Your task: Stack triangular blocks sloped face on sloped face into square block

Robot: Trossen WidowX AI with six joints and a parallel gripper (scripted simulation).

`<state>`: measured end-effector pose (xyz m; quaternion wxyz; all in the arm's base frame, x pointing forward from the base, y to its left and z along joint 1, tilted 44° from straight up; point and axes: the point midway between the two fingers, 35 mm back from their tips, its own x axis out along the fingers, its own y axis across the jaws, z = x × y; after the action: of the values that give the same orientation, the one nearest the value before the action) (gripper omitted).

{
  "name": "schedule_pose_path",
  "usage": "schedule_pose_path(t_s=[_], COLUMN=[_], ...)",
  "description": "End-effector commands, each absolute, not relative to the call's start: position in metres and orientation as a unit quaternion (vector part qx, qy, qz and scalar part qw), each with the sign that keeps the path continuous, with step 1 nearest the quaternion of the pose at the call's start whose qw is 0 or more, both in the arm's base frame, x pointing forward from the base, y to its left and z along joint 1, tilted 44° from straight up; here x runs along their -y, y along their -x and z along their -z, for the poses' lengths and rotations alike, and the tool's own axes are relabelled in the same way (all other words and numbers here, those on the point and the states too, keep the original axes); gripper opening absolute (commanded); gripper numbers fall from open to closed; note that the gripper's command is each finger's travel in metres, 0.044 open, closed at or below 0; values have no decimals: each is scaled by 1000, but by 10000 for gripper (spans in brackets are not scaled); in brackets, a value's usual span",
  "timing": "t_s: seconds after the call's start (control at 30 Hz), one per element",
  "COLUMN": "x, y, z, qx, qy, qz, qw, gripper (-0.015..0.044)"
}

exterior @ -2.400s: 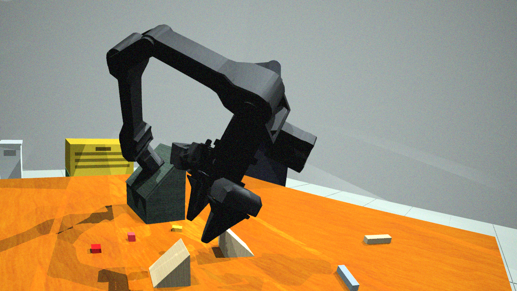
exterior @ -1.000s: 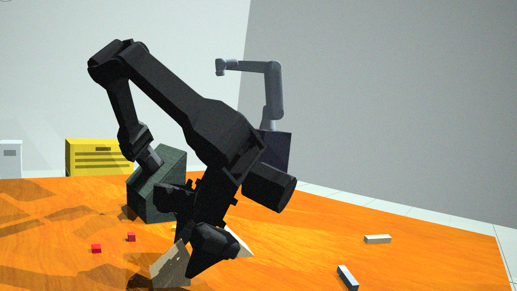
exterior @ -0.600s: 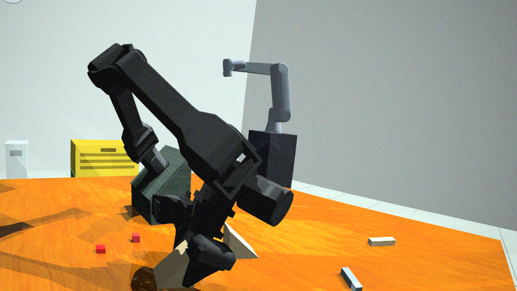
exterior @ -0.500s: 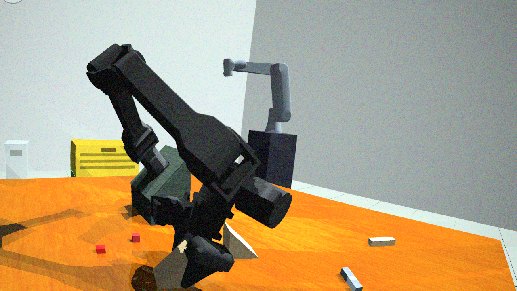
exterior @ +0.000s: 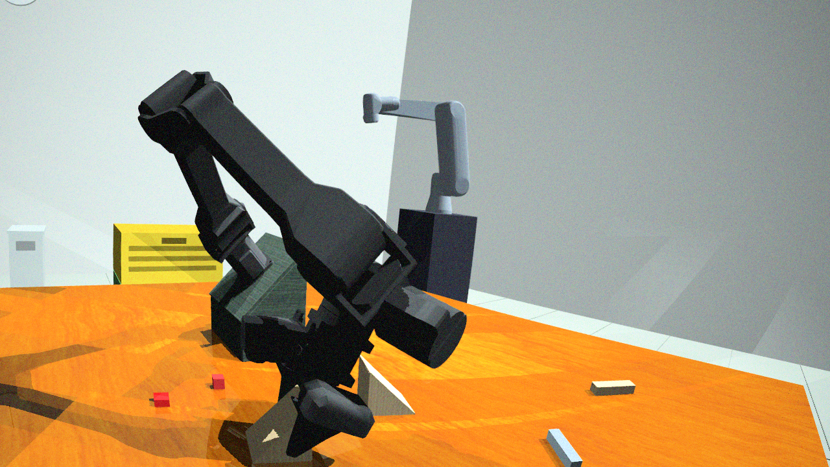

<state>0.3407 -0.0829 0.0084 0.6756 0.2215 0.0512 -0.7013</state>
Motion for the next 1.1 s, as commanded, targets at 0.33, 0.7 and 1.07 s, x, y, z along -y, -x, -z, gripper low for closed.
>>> schedule_pose_path(t_s=[0.33,0.7,1.07], x=[82,85,94], y=[-338,-333,-329], z=[-18,-39,-56], qx=[-97,-200,-290], qy=[-264,-366,-452], qz=[687,638,580], qw=[670,648,613], gripper=[0,0,0])
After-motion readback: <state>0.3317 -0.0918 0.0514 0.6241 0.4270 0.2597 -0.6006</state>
